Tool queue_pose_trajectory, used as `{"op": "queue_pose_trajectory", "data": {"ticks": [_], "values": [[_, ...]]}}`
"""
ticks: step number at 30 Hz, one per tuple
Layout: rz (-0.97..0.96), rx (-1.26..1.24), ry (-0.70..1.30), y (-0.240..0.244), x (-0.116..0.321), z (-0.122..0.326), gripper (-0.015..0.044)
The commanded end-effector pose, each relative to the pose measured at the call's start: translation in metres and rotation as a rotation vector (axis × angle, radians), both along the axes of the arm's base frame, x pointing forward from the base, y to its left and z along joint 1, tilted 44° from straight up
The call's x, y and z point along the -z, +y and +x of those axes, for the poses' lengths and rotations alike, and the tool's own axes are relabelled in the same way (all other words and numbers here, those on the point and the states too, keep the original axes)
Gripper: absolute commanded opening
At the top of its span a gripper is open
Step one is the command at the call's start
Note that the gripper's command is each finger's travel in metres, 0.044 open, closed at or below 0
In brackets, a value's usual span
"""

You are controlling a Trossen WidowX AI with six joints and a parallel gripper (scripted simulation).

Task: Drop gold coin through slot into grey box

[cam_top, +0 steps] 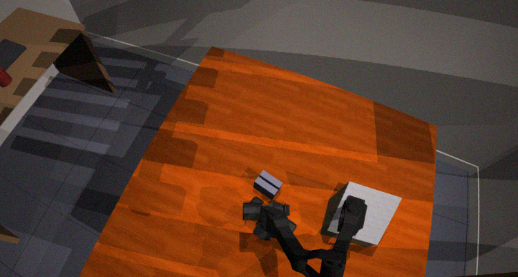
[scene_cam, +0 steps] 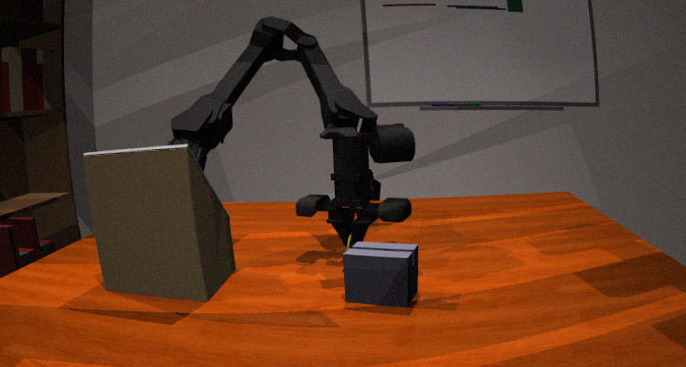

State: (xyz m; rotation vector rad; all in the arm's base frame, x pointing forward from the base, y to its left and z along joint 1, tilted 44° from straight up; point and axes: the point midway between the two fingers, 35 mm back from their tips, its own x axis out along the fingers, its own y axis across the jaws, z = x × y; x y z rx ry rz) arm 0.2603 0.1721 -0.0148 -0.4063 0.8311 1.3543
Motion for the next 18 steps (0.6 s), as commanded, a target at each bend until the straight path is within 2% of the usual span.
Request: {"op": "queue_pose_trajectory", "data": {"ticks": [1,18], "values": [[0.002,0.001,-0.014,-0.007,-0.009,0.005,0.0000],[-0.001,0.001,-0.015,-0.037,-0.040,0.005,0.0000]]}}
